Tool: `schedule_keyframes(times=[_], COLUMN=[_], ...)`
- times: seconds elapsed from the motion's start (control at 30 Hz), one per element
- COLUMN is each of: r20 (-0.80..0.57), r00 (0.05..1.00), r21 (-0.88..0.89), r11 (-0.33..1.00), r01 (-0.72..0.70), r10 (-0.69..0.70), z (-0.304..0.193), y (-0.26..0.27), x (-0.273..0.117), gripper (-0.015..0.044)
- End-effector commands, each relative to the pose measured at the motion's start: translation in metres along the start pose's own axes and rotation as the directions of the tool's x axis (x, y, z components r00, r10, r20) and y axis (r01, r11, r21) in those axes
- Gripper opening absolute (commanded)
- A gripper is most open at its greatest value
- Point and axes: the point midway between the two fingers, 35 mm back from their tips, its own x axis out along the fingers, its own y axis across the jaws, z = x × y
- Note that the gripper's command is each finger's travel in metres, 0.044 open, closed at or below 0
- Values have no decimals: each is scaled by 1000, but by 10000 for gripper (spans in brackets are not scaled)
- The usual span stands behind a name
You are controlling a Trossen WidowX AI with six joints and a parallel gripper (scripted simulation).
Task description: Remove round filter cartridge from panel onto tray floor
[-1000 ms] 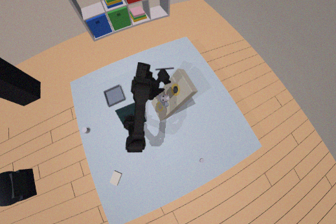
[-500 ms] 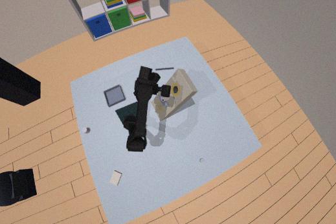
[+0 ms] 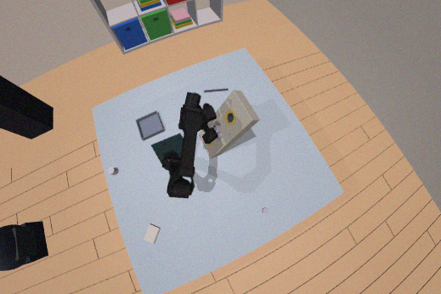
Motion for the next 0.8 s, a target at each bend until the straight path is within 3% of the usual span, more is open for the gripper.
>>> schedule_keyframes(times=[0.0,0.77], r20=[-22,-21], r00=[1000,1000], r21=[52,53], r11=[999,999], r01=[2,1], r10=[-1,1], z=[-5,-5], y=[1,1], x=[4,41], gripper=[305,305])
